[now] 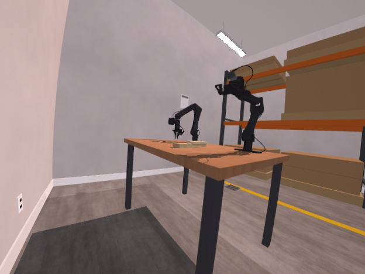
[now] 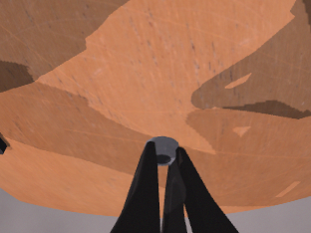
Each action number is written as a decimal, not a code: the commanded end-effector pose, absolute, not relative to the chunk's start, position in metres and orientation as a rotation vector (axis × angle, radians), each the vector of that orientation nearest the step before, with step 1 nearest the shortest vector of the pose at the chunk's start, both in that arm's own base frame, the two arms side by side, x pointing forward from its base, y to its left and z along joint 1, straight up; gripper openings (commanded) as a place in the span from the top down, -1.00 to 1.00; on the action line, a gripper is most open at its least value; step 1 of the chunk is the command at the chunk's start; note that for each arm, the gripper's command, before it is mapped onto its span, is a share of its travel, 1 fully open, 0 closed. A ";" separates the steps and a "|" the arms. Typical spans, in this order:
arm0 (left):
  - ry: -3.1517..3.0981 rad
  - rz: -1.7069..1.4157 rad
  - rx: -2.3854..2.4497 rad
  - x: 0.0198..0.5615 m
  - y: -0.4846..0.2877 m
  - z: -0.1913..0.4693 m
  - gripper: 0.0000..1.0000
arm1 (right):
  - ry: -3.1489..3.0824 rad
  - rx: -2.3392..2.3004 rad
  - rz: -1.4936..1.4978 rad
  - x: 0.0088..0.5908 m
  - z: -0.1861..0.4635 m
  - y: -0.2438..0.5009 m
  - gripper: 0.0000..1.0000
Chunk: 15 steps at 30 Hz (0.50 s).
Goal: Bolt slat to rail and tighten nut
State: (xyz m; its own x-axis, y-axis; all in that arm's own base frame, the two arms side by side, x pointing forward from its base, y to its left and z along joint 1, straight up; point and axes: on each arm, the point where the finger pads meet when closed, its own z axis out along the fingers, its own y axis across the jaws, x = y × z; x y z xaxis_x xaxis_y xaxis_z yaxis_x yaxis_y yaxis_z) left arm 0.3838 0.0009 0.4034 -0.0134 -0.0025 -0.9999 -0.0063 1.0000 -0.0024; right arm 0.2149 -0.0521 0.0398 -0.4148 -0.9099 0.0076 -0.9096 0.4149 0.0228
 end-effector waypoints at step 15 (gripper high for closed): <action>1.558 0.000 0.000 0.381 0.001 0.412 -1.00 | -2.652 1.701 0.010 0.219 0.075 -0.053 0.75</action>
